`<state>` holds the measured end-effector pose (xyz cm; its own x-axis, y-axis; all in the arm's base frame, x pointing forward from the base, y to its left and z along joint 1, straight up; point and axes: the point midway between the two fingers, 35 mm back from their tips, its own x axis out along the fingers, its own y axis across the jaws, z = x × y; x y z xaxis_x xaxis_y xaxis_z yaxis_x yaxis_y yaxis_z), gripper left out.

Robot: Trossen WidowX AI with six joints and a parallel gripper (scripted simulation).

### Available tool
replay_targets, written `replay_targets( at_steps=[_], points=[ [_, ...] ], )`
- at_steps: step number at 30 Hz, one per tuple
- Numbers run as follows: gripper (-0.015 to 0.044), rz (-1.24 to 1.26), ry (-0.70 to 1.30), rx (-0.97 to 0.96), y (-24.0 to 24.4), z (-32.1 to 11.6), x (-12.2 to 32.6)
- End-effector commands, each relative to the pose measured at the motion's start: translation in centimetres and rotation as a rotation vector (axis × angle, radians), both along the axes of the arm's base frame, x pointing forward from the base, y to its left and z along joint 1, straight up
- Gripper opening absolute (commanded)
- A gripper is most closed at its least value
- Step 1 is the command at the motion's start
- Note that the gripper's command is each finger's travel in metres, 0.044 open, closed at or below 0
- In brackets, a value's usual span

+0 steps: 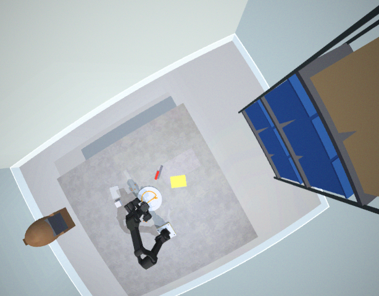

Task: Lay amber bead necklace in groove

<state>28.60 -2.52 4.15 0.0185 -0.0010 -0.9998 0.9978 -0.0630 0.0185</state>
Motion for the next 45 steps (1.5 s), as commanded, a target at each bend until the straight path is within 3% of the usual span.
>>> replay_targets(
  at_steps=[1,26,27,38,45],
  points=[
    [0.044,-0.003,-0.006,-0.002,0.0,0.3,0.0],
    [0.044,-0.003,-0.006,-0.002,0.0,0.3,0.0],
    [0.0414,0.013,-0.006,-0.002,0.0,0.4,0.0],
    [0.0125,1.019,-0.004,-0.024,-0.1,1.7,0.2],
    [0.012,1.667,-0.002,-0.038,-0.1,2.7,0.3]
  ],
)
